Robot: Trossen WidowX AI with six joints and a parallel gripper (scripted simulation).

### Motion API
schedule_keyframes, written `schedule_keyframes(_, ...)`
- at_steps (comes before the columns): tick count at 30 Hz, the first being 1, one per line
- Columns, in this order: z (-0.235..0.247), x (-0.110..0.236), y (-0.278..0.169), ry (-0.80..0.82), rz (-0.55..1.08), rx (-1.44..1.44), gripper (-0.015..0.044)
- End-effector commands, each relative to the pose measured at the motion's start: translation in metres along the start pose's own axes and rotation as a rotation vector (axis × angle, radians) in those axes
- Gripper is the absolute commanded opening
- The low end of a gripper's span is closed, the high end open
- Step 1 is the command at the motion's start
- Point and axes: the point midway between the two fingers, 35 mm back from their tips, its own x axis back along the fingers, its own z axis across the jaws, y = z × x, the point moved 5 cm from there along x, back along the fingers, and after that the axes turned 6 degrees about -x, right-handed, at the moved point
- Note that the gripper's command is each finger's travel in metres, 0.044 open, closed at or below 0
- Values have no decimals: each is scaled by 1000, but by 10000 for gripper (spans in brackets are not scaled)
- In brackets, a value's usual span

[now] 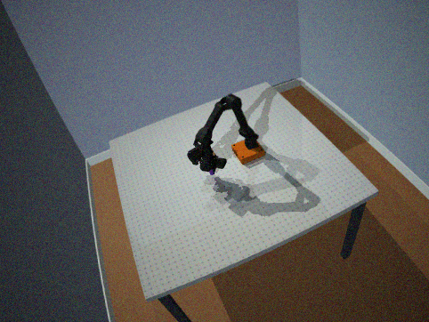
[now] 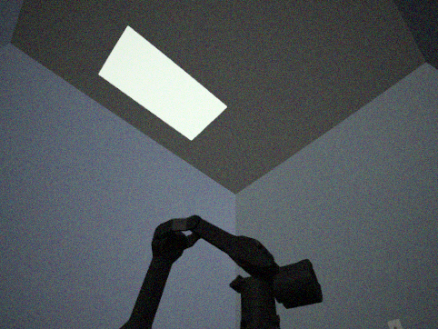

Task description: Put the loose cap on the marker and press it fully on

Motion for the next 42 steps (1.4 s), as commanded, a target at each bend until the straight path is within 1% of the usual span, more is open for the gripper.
schedule_keyframes(1,0,13,1,1,0,4,0)
schedule_keyframes(8,0,34,-1,4,4,13,0)
schedule_keyframes(13,-4,37,-4,4,4,14,0)
schedule_keyframes(42,-68,70,-78,-2,9,13,0)
